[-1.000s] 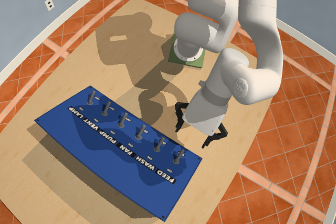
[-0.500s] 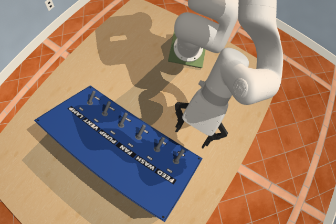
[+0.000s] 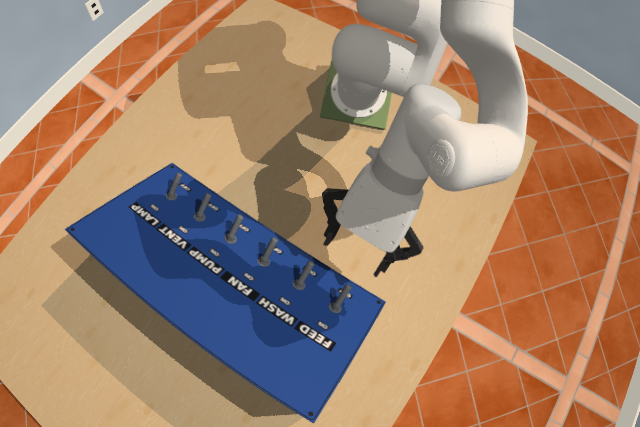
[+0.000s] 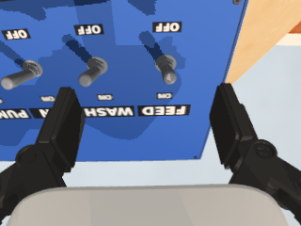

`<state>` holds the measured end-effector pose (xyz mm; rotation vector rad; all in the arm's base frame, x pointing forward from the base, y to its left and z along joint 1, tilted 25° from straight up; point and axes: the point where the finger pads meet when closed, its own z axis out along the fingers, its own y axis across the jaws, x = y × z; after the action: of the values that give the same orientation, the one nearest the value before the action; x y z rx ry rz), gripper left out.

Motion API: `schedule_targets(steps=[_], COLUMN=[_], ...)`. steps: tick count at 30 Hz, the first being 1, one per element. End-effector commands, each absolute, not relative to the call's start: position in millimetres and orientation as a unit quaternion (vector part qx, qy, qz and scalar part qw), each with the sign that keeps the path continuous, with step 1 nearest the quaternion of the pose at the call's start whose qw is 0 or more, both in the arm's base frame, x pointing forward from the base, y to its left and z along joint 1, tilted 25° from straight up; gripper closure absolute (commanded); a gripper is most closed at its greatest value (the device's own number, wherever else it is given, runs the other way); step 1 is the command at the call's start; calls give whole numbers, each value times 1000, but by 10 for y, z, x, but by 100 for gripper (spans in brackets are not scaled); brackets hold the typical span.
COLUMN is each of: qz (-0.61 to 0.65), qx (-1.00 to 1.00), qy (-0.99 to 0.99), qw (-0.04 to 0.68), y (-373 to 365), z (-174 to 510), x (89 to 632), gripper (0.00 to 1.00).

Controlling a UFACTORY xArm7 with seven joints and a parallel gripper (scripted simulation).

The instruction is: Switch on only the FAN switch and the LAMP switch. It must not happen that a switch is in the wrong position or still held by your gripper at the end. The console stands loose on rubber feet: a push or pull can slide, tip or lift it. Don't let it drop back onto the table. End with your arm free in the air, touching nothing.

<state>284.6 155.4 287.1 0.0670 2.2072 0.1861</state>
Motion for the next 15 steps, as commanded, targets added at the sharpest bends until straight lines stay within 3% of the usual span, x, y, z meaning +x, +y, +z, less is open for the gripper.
schedule_targets(steps=[1,15], qz=[76,76], qx=[27,27], qy=[891,891], qw=[447,447], y=[1419,1072], z=[2863,2807], x=[2851,2858], gripper=[0,0])
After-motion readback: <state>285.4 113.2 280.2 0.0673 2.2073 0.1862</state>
